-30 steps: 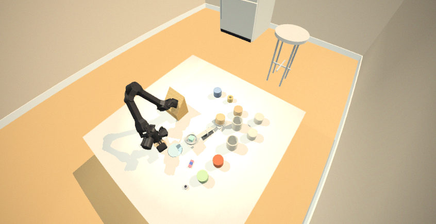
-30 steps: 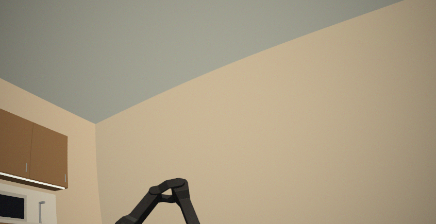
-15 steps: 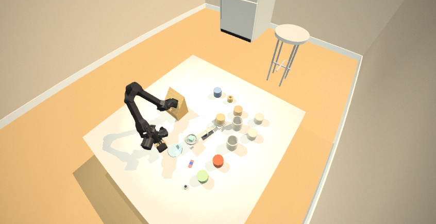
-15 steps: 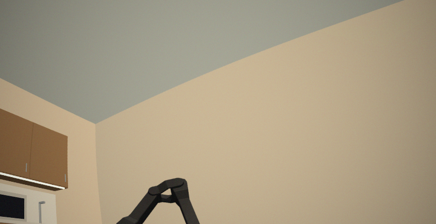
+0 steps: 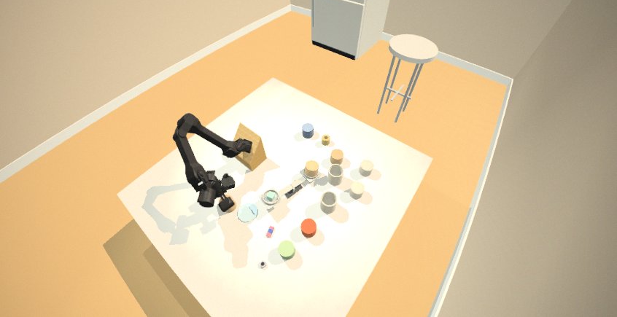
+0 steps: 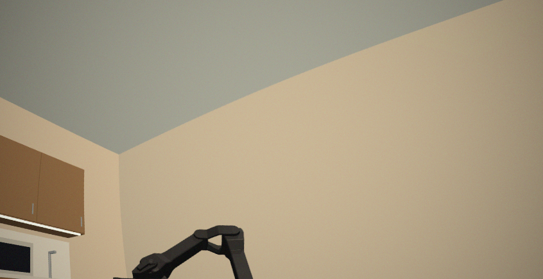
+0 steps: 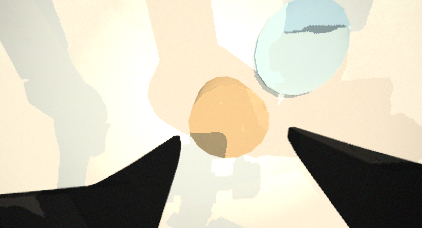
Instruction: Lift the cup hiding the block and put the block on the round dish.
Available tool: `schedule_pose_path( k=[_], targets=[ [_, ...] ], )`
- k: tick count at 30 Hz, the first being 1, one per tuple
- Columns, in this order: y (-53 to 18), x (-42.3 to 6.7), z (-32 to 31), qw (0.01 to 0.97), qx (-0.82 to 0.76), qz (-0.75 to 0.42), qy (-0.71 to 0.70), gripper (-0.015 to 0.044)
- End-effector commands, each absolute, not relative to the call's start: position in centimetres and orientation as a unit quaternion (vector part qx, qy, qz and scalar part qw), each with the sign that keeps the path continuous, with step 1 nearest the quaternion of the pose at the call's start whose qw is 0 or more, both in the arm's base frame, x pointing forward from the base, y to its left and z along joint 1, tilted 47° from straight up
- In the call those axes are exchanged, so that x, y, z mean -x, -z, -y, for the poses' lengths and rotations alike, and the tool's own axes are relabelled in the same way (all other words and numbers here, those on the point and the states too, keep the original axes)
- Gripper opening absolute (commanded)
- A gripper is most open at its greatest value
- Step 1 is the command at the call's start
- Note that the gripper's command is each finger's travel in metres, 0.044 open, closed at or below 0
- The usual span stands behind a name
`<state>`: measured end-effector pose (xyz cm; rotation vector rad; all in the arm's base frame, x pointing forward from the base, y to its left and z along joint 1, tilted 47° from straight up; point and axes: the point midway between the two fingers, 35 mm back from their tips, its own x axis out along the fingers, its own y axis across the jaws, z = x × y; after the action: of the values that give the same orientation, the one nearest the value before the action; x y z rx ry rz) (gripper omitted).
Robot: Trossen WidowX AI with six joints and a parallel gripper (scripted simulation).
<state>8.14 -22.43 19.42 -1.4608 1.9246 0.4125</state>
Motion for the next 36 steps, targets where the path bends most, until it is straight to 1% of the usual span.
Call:
schedule_pose_path(
  k=[1, 5, 25, 36],
  targets=[
    [-19.7, -9.0, 22.0, 0.342, 0.576, -0.724, -0.160, 0.0361],
    [-19.8, -10.8, 21.3, 0.366, 0.592, -0.702, -0.151, 0.0260],
    [-18.2, -15.7, 19.9, 0.551, 0.435, -0.711, 0.040, 0.0260],
    [-17.0, -18.6, 18.4, 0.623, 0.320, -0.698, 0.150, 0.0260]
  ],
)
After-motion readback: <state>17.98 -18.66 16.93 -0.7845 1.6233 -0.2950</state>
